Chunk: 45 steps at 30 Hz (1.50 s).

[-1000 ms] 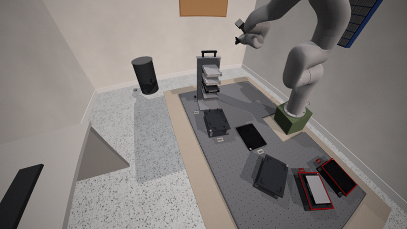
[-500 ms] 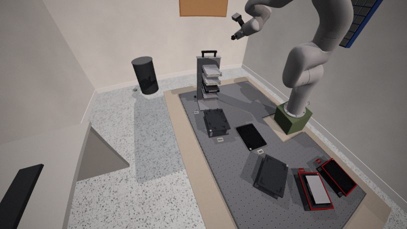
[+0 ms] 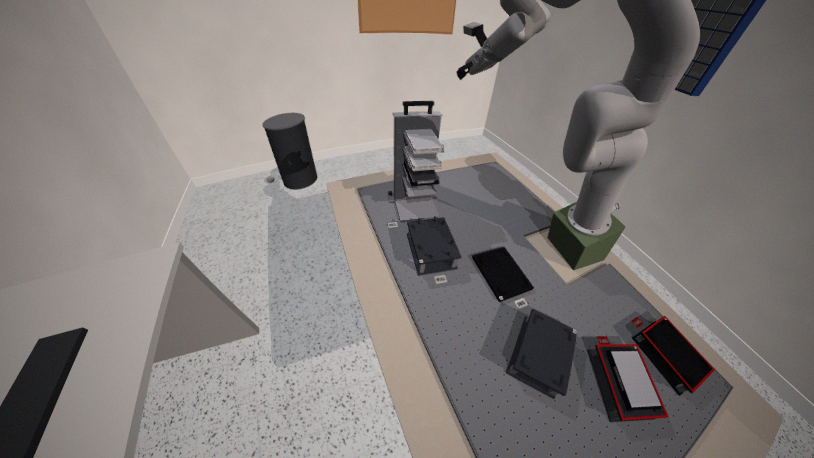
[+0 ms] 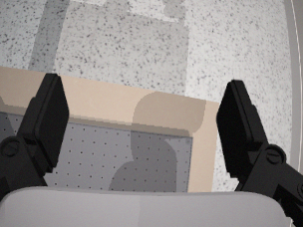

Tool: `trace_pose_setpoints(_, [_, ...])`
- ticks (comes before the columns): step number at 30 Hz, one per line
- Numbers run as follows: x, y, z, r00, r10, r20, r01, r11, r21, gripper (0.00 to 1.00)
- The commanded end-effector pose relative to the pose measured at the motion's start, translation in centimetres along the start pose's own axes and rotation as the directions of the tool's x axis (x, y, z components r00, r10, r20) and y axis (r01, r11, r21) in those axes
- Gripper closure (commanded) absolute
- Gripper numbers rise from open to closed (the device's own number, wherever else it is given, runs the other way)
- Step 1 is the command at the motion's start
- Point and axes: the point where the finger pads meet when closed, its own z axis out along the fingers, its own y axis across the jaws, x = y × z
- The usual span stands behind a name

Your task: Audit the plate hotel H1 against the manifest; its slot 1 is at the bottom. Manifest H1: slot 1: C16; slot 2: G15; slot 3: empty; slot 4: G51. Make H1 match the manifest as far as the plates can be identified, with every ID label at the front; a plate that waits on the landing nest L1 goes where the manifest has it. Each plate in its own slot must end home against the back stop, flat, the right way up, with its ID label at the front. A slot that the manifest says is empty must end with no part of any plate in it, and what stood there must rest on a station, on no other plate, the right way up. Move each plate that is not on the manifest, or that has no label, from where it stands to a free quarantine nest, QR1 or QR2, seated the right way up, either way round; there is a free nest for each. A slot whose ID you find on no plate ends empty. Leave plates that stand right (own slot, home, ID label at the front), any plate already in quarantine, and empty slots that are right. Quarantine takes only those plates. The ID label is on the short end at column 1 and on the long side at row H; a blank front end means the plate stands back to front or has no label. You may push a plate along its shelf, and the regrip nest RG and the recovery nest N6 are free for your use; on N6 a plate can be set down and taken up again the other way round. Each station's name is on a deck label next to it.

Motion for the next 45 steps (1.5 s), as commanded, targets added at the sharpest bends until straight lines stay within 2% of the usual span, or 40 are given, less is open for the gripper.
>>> trace_pose_setpoints(1, [0.2,-1.5,-0.7,0.963,0.069,0.261,-0.059,0.997,-0.045,0.0])
trace_pose_setpoints(10, [0.3,-4.2,-2.0,0.934,0.137,0.329,-0.166,0.984,0.061,0.0])
trace_pose_setpoints(12, [0.3,-4.2,-2.0,0.934,0.137,0.329,-0.166,0.984,0.061,0.0])
trace_pose_setpoints(13, [0.3,-4.5,-2.1,0.919,0.154,0.362,-0.195,0.977,0.08,0.0])
trace_pose_setpoints(17, [0.3,-5.7,-2.8,0.894,0.179,0.41,-0.245,0.963,0.112,0.0])
trace_pose_setpoints(21, [0.2,-7.1,-2.5,0.855,0.213,0.472,-0.308,0.942,0.133,0.0])
trace_pose_setpoints(27, [0.0,-8.5,-4.1,0.783,0.234,0.576,-0.364,0.923,0.12,0.0])
trace_pose_setpoints(29, [0.0,-8.5,-4.1,0.783,0.234,0.576,-0.364,0.923,0.12,0.0])
trace_pose_setpoints(30, [-0.1,-8.8,-4.5,0.742,0.241,0.626,-0.384,0.918,0.102,0.0])
trace_pose_setpoints(34, [-0.4,-9.7,-5.7,0.687,0.244,0.685,-0.396,0.915,0.071,0.0])
trace_pose_setpoints(42, [-0.7,-11.8,-7.3,0.54,0.246,0.805,-0.388,0.921,-0.021,0.0])
trace_pose_setpoints(45, [-0.8,-12.4,-7.7,0.513,0.245,0.823,-0.381,0.924,-0.038,0.0])
